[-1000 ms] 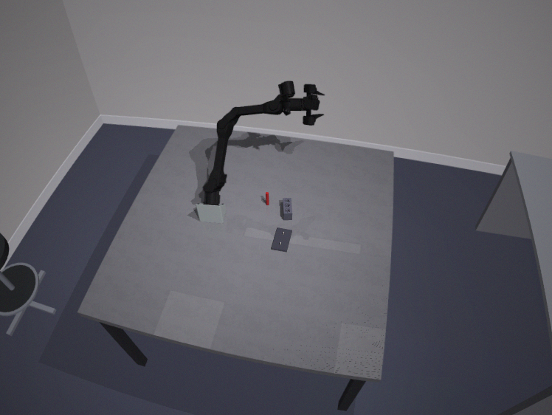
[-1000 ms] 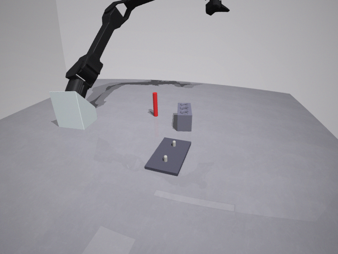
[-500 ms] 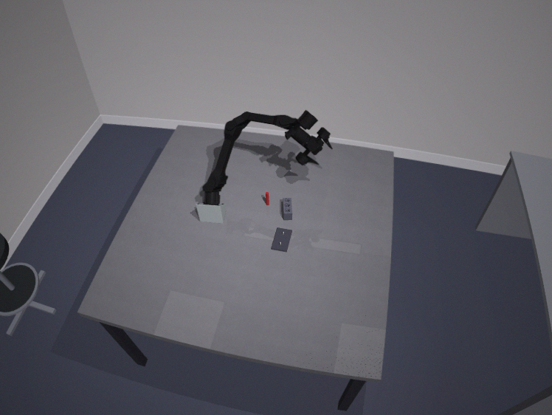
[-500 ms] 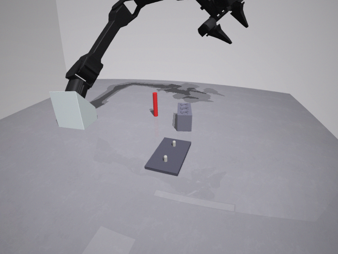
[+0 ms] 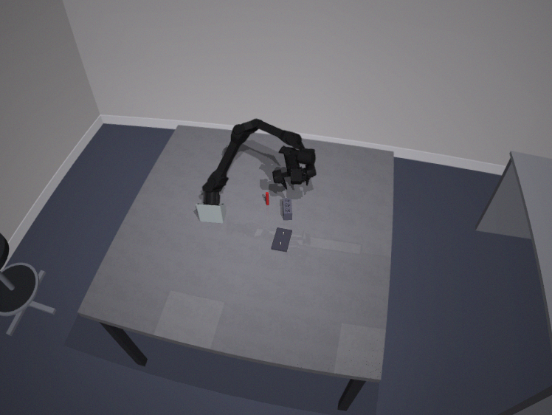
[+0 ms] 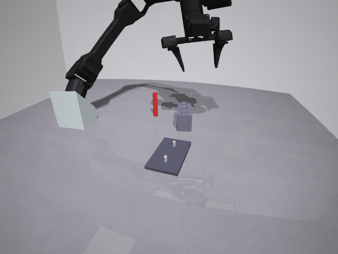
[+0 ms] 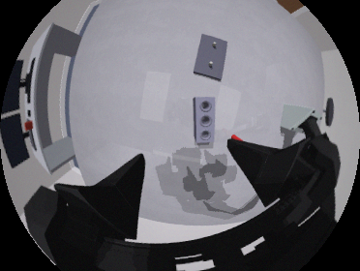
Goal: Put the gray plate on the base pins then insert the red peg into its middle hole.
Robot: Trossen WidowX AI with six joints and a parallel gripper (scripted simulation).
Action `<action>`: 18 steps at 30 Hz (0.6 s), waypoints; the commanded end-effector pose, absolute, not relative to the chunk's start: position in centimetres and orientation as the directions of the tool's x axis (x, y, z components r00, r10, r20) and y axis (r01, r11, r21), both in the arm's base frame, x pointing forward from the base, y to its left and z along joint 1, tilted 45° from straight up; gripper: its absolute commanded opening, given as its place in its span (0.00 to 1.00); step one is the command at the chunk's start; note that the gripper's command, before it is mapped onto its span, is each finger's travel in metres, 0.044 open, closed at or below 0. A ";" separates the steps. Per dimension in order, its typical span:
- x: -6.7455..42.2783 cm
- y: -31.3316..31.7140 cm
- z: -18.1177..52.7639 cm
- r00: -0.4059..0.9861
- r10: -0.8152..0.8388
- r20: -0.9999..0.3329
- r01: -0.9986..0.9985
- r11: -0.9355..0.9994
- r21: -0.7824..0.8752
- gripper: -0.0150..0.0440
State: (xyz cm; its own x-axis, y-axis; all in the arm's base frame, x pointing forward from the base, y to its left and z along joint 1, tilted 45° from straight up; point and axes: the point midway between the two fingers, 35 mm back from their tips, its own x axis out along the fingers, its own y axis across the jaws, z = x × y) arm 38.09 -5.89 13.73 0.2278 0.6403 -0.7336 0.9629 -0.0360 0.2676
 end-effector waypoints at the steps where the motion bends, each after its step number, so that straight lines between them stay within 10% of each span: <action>1: 34.9 -5.3 11.5 0.076 0.698 -0.712 0.993 0.012 0.117 1.00; 18: 35.4 -0.8 6.9 0.077 0.700 -0.710 0.993 0.011 0.118 1.00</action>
